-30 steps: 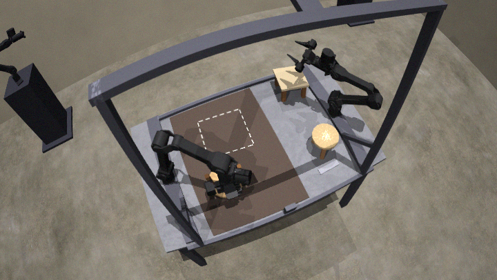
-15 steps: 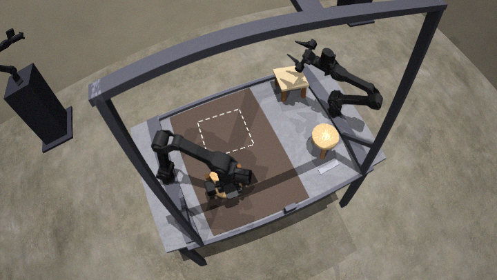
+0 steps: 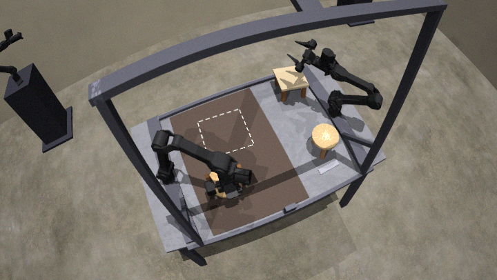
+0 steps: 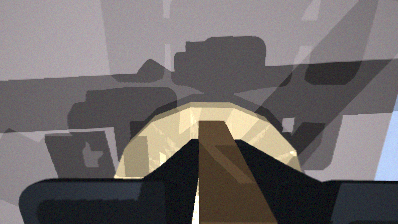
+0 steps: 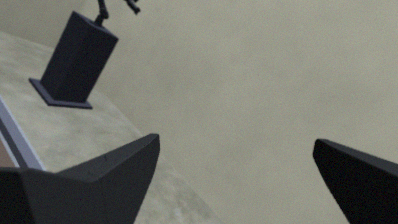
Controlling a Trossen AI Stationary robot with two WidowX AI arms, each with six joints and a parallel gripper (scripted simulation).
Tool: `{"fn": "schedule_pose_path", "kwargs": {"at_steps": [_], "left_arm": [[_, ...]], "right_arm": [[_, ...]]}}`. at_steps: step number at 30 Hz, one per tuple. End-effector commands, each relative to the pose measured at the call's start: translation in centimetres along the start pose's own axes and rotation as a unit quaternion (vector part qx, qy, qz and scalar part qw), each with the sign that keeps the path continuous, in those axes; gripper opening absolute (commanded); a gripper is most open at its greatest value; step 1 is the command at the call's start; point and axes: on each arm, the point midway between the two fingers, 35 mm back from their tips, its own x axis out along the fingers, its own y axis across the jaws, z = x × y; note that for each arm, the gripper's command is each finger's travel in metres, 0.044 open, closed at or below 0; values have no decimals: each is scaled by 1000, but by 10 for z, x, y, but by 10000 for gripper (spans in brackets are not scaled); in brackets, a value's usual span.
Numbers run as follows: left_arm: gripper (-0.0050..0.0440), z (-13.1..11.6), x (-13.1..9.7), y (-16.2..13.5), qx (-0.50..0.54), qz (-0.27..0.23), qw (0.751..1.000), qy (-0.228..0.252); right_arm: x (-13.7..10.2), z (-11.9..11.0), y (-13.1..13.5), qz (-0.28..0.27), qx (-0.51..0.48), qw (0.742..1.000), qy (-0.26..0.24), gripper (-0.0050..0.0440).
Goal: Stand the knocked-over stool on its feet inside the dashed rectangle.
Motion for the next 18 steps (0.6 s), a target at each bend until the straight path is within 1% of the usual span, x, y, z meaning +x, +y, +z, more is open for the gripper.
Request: {"fn": "schedule_pose_path", "kwargs": {"at_steps": [1,10,18], "left_arm": [[94,2,-8,4,0,12,1000,-9],[94,2,-10,4,0,14,1000,-10],[94,1,-18,6,0,22,1000,-15]], "right_arm": [[-1,6,-4,-4,1,1000,-8,400],[-1,6,-4,-4,1,1000,-8,400],[-1,6,-4,-4,1,1000,-8,400]]}}
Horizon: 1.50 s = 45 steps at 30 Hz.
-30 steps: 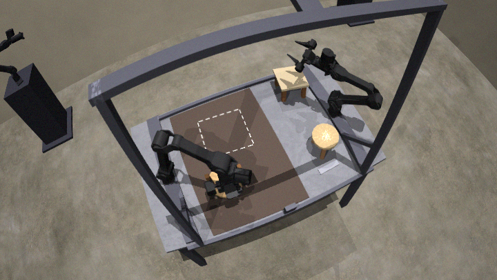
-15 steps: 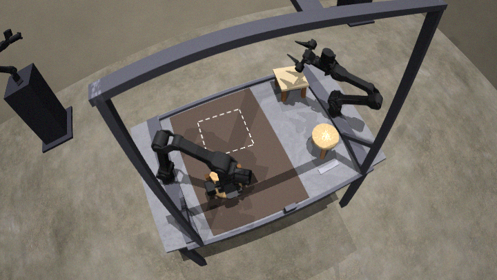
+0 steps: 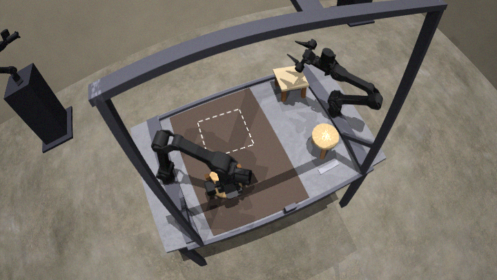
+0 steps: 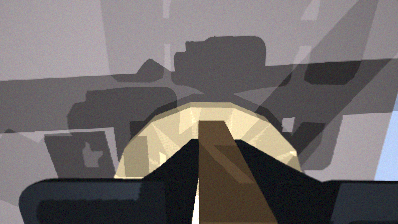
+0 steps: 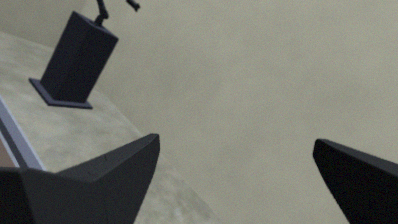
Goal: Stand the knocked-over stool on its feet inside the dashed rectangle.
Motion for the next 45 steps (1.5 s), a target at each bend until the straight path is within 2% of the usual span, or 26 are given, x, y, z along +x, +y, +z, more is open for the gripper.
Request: {"fn": "schedule_pose_path", "kwargs": {"at_steps": [1,22,45], "left_arm": [[94,1,-18,7,0,23,1000,-16],[94,-10,-32,6,-1,24,1000,-14],[94,-43,-64,5,-1,25,1000,-11]], "right_arm": [[-1,6,-4,-4,1,1000,-8,400],[-1,6,-4,-4,1,1000,-8,400],[-1,6,-4,-4,1,1000,-8,400]]}}
